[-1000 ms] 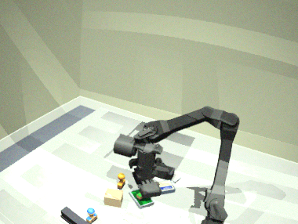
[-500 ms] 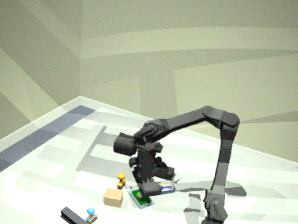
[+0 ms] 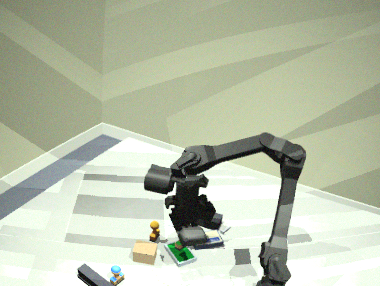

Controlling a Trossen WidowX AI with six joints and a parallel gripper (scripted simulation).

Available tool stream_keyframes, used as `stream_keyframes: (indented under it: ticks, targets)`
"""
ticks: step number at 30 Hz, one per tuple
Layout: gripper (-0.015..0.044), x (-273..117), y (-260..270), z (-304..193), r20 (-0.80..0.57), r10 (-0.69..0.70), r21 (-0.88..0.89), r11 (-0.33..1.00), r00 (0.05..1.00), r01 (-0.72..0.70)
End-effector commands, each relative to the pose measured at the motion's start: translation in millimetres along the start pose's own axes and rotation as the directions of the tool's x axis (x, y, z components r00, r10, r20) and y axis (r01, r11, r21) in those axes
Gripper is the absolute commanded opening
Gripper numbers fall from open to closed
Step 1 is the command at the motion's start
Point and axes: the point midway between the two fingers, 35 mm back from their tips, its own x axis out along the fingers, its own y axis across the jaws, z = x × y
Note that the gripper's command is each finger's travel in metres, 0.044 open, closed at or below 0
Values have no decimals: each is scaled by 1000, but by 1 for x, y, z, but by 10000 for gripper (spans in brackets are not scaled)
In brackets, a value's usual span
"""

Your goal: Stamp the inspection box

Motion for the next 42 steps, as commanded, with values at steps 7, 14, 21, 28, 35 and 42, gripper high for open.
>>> stream_keyframes:
  ticks: [7,14,21,28,35,42]
  targets:
    - [0,-17,1,-2,-9,1,6,1000,1000,-1]
    - [0,-29,1,-2,-9,2,6,1000,1000,-2]
    - [0,-31,-4,-7,-9,0,-79,997,1000,-1]
    - [0,-31,-18,-22,-9,-6,-314,949,1000,3]
    - [0,-31,-32,-35,-8,-10,-531,847,1000,4]
    - [0,-31,-48,-48,-5,-13,-718,696,1000,6]
